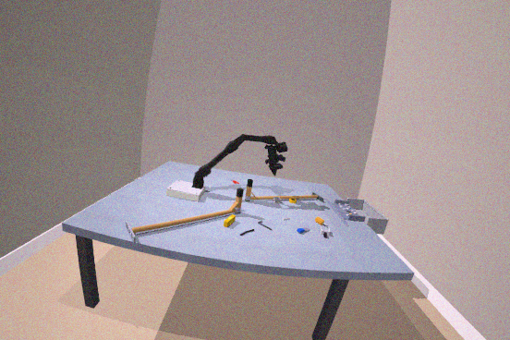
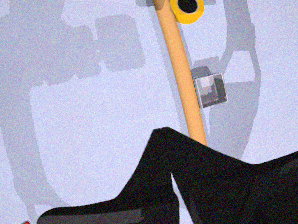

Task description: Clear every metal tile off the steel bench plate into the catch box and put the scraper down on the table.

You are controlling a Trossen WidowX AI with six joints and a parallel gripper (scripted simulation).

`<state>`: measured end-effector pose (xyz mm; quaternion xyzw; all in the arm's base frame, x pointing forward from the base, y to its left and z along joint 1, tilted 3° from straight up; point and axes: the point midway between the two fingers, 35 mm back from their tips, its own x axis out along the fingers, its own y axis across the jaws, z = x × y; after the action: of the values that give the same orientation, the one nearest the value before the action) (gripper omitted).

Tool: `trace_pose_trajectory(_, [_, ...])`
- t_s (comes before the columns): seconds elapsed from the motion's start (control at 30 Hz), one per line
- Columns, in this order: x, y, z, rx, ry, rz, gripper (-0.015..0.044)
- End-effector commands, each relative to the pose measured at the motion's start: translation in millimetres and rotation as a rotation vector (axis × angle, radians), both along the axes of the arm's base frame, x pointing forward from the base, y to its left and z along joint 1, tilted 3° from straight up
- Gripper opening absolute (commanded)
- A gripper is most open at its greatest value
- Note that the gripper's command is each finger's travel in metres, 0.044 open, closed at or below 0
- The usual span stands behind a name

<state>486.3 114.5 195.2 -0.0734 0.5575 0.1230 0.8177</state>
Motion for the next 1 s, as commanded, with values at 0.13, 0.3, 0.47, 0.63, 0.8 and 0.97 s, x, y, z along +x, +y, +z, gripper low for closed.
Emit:
trace_pose_trajectory(0.13, [5, 1, -15, -0.002, 0.007, -0.012, 0.0])
trace_pose_trajectory(0.3, [8, 2, -27, -0.002, 0.014, -0.015, 0.0])
trace_pose_trajectory(0.47, [11, 3, -40, -0.003, 0.021, -0.018, 0.0])
trace_pose_trajectory(0.63, [14, 4, -53, -0.004, 0.028, -0.021, 0.0])
trace_pose_trajectory(0.8, [16, 5, -66, -0.005, 0.035, -0.024, 0.0])
trace_pose_trajectory(0.97, [17, 6, -79, -0.006, 0.042, -0.027, 0.0])
